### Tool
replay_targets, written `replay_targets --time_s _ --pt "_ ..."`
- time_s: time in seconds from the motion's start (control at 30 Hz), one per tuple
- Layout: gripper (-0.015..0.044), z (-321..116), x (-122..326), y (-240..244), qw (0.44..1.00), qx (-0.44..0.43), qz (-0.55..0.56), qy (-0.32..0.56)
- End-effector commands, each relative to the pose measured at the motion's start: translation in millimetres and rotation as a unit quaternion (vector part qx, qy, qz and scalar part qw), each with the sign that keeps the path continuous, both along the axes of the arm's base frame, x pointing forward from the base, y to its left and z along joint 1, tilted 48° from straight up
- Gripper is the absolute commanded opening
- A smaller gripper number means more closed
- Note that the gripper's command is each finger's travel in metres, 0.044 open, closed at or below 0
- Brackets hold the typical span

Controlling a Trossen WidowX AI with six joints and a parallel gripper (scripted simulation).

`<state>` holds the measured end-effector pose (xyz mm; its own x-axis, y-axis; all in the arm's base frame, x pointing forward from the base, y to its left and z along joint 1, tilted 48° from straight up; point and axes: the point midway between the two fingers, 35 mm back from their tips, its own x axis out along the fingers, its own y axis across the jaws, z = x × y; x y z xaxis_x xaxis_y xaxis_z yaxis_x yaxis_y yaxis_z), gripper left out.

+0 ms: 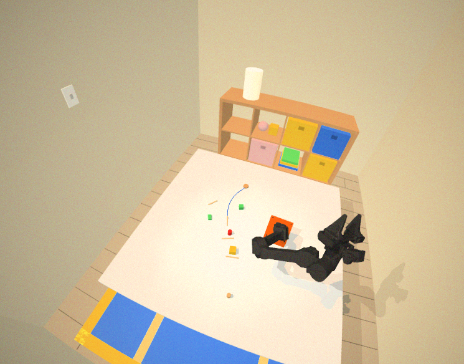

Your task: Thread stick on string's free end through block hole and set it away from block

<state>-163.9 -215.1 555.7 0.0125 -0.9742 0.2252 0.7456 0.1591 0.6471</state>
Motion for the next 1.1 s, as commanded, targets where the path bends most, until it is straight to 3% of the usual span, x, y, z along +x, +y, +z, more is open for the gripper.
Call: replay_targets --time_s 0.0,0.2,0.7,1.07 --pt "0.0426 0 0 0 1.000 0.000 0.000 0.000" --pt "0.0440 -11 -3 -18 1.000 0.009 0.020 0.004" --pt "0.0440 -108 33 -137 0.982 0.089 0.151 0.067" --pt "0.0440 -227 130 -221 0.924 0.165 0.289 0.188"
